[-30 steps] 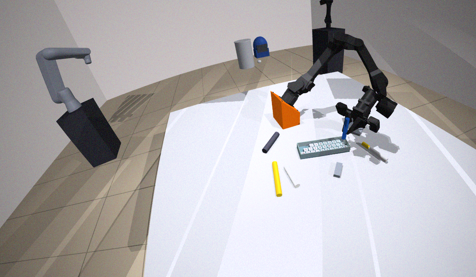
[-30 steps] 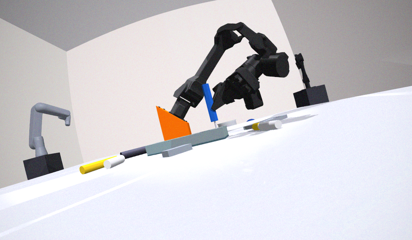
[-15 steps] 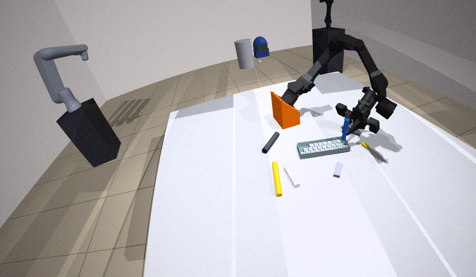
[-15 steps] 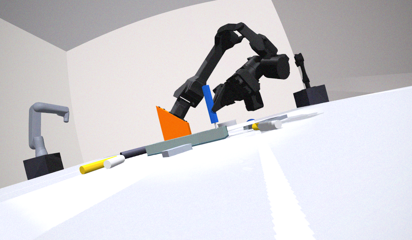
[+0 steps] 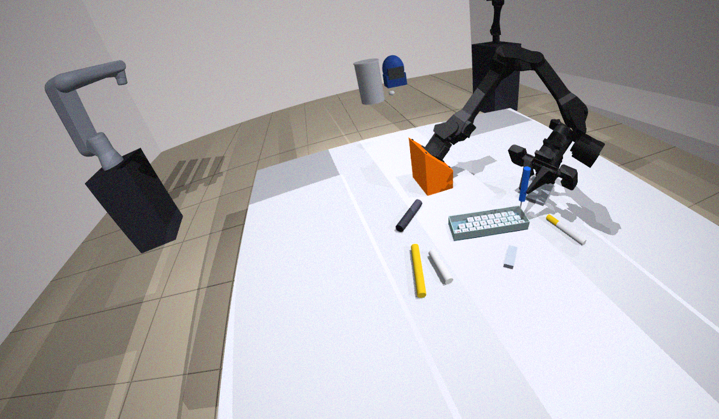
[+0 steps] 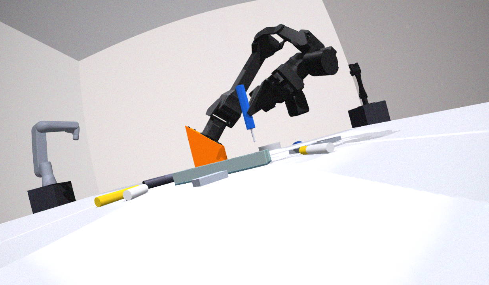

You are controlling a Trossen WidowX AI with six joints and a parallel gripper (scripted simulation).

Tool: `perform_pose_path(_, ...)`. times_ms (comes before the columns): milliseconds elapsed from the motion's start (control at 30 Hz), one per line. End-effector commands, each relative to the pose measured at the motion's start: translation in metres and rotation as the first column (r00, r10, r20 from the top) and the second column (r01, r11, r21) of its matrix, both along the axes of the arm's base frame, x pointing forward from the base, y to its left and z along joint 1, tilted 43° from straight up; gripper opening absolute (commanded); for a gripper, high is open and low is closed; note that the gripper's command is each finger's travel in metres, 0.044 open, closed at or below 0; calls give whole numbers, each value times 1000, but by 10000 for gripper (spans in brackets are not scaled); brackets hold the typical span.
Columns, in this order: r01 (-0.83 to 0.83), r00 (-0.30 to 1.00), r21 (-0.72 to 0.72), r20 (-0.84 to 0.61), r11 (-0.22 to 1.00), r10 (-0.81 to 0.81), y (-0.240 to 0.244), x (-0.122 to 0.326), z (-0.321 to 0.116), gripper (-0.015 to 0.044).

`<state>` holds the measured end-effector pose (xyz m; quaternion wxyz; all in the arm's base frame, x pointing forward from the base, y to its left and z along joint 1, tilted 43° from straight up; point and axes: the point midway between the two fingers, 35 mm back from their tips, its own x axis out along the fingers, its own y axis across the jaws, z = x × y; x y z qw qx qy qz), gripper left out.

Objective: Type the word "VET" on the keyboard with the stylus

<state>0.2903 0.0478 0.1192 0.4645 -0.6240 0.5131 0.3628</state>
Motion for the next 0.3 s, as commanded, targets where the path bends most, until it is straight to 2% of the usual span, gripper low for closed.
perform_pose_path(0, 0, 1000, 0, 0, 1000, 0, 0, 0, 0, 84)
perform_pose_path(267, 0, 1000, 0, 0, 1000, 0, 0, 0, 0, 81)
